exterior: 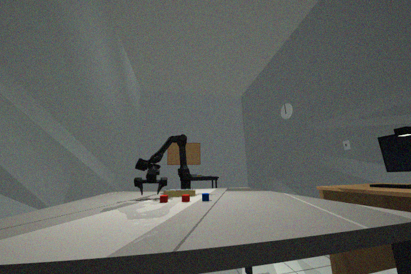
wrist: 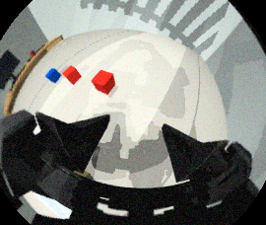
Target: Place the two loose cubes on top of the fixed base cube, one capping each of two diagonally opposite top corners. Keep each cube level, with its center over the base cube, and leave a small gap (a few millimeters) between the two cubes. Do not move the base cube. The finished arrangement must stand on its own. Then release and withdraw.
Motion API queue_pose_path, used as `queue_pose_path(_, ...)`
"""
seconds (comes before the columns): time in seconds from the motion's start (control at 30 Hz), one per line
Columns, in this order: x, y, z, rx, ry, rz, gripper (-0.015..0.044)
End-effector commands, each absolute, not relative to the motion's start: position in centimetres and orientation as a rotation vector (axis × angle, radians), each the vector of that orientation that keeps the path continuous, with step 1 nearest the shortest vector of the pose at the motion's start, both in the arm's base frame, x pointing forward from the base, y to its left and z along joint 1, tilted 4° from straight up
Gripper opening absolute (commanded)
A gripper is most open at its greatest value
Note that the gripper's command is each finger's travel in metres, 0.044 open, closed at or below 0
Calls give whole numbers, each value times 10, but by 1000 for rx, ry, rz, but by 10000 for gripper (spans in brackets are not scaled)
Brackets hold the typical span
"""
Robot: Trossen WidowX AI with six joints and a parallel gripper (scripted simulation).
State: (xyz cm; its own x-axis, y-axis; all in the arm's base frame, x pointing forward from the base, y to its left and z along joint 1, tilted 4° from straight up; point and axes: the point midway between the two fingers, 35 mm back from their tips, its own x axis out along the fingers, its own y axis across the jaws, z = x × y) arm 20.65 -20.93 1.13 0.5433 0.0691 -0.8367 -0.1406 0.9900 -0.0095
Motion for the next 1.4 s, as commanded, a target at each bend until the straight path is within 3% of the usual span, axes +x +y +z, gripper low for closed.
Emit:
queue_pose_path(0.0, 207, -209, 12, -81, 991, 129, 374)
queue_pose_path(0.13, 224, -197, 17, -132, 1038, 211, 269)
queue_pose_path(0.17, 229, -193, 18, -149, 1052, 235, 265)
queue_pose_path(0.77, 292, -99, 59, -521, 1265, 666, 265)
queue_pose_path(1.37, 304, -1, 107, -957, 1370, 1013, 265)
